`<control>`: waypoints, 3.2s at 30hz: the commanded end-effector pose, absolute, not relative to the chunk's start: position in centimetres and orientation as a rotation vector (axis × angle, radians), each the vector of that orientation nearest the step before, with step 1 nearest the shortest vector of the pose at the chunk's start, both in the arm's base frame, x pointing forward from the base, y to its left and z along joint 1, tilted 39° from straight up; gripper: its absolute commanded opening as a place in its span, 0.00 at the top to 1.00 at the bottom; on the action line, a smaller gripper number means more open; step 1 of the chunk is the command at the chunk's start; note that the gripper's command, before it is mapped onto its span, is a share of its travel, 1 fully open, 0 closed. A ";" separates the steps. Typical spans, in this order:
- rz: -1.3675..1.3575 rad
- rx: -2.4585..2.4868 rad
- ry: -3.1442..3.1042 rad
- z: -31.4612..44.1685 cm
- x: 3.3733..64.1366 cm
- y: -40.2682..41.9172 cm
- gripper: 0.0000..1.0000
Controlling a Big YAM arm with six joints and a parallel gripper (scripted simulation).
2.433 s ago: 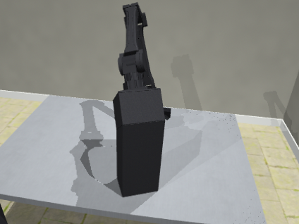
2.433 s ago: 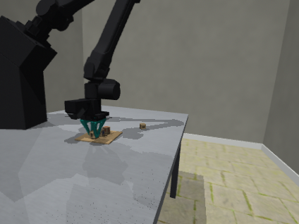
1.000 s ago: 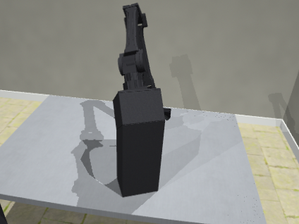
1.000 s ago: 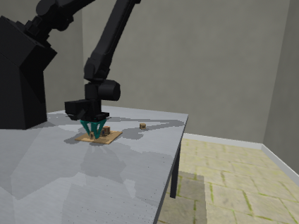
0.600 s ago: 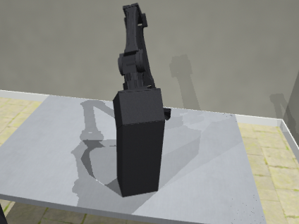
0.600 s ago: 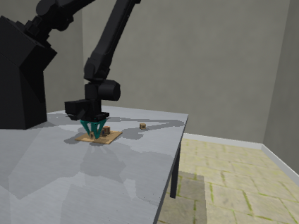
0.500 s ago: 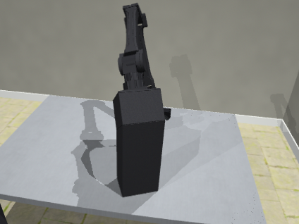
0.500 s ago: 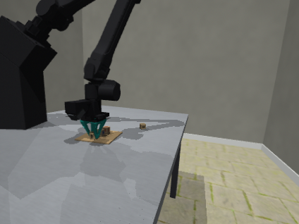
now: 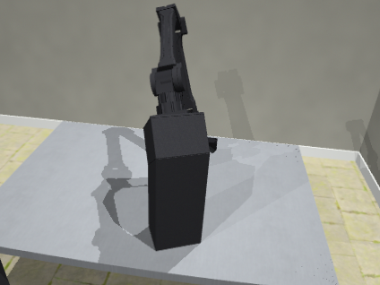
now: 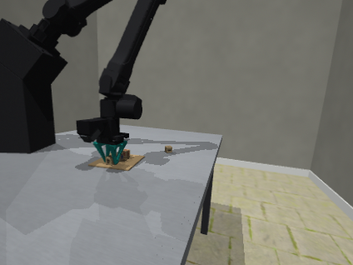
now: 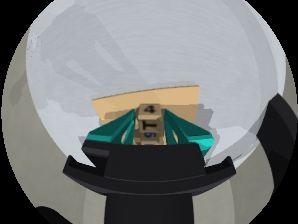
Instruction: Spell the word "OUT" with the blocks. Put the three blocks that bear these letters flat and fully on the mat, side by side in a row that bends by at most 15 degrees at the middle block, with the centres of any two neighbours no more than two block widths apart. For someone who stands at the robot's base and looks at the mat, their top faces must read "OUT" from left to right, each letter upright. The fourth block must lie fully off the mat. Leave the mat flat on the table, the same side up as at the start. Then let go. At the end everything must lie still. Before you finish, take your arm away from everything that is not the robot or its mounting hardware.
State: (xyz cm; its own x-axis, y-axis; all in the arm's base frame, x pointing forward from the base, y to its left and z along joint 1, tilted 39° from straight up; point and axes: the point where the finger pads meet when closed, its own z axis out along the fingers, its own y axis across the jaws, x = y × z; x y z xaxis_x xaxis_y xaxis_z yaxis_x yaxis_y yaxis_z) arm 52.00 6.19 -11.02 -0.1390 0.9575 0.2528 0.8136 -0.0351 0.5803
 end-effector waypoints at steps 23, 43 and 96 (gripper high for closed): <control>0.937 1.887 2.007 -10.9 52.1 6.9 0.56; 0.919 1.897 2.001 -9.3 50.6 5.1 0.56; 0.923 1.894 1.999 -5.2 47.8 3.6 0.56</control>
State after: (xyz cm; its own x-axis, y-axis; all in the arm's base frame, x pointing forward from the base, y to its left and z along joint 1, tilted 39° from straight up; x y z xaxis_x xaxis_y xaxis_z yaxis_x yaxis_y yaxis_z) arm 48.62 4.90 -6.00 -0.1447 0.9562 0.2544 0.8079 -0.0343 0.5883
